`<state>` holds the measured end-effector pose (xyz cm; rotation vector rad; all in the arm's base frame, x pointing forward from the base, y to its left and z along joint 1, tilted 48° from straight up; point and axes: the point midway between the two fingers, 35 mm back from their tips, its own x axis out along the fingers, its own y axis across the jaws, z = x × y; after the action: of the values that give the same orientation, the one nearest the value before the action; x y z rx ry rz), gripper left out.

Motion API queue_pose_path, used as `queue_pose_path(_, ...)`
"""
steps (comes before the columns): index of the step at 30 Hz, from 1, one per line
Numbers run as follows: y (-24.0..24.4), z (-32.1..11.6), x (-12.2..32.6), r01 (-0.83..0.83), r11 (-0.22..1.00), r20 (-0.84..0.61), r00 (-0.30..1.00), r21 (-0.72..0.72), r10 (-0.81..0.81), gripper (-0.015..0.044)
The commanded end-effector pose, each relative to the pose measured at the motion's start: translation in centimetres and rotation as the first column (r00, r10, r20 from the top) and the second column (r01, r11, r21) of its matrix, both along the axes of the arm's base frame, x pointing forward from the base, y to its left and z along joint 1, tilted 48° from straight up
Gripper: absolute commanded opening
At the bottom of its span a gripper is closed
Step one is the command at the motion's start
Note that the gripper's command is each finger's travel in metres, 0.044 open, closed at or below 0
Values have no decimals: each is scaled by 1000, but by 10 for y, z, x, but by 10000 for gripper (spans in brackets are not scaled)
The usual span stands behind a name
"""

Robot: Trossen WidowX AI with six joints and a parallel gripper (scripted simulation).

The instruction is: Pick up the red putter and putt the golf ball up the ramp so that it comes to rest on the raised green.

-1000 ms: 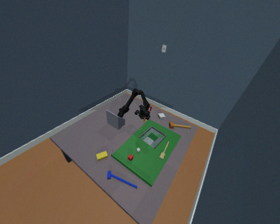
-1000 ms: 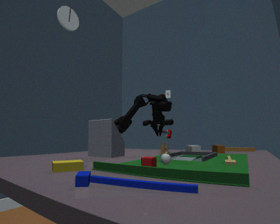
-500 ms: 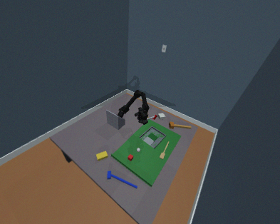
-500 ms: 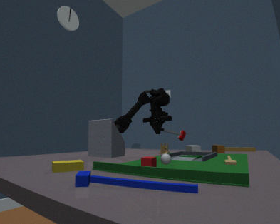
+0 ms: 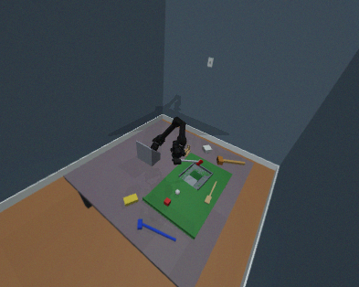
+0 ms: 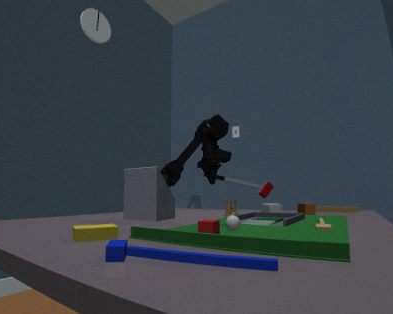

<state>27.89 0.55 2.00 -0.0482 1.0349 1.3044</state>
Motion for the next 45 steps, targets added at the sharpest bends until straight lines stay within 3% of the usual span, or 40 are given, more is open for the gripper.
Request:
queue_pose_path(1,-25,-18,3,95,995,-91,991,-38,-98,0)
queue_pose_path(14,-87,-73,-8,306,939,-337,877,-156,-342,0)
queue_pose_path(28,-142,-137,-41,450,838,-537,644,-309,-544,0)
queue_pose_path(45,-116,-167,-48,455,833,-545,632,-315,-551,0)
